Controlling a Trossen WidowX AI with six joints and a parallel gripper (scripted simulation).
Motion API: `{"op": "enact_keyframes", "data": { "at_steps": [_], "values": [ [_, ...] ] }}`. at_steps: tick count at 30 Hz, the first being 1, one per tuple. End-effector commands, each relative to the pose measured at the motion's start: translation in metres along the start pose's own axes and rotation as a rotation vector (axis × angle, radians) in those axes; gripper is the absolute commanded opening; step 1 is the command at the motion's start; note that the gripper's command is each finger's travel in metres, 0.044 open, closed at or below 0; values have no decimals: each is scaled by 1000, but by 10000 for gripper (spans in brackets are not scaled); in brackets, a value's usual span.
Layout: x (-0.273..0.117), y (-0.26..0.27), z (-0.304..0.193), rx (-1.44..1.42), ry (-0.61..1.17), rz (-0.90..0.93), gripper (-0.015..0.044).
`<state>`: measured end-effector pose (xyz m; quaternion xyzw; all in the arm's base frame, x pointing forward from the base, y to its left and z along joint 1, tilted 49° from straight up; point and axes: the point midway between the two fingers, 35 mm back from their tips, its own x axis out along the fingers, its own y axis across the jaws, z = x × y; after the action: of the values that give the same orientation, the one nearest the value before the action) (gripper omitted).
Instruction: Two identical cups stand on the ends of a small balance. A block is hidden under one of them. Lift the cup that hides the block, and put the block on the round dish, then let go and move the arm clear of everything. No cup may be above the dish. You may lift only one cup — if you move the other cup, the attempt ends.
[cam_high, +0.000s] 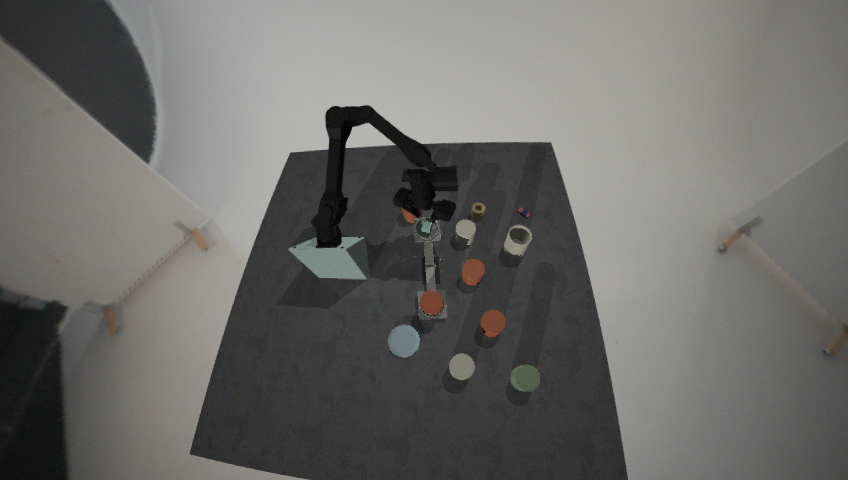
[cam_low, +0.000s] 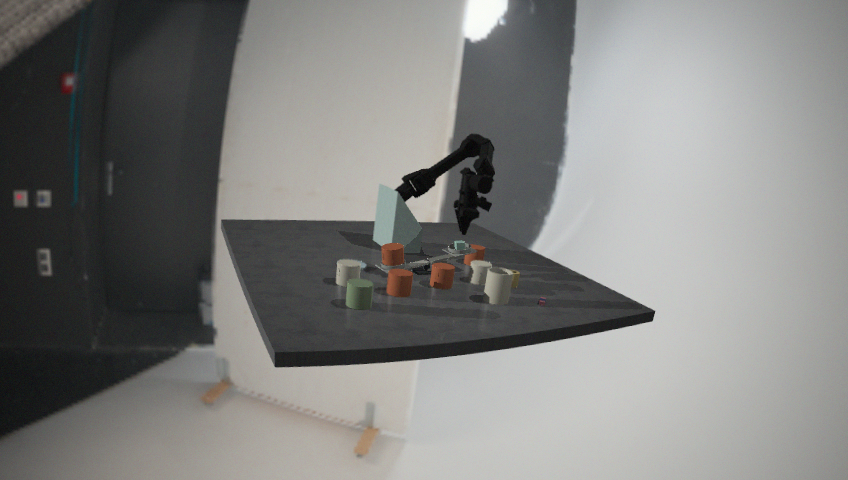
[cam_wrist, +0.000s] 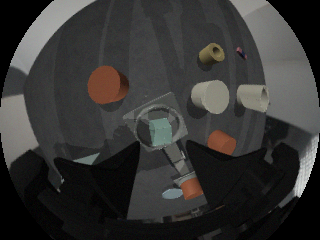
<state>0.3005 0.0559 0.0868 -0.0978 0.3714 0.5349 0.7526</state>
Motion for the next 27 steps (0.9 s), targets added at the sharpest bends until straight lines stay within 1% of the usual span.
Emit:
{"op": "enact_keyframes", "data": {
  "at_steps": [1,9,13,27],
  "values": [
    [0,-1,-4,-126,-10,18,260],
    [1,-1,-4,-131,-10,18,260],
    [14,-1,-4,-131,-11,19,260],
    [32,-1,-4,-132,-10,18,260]
  ]
}}
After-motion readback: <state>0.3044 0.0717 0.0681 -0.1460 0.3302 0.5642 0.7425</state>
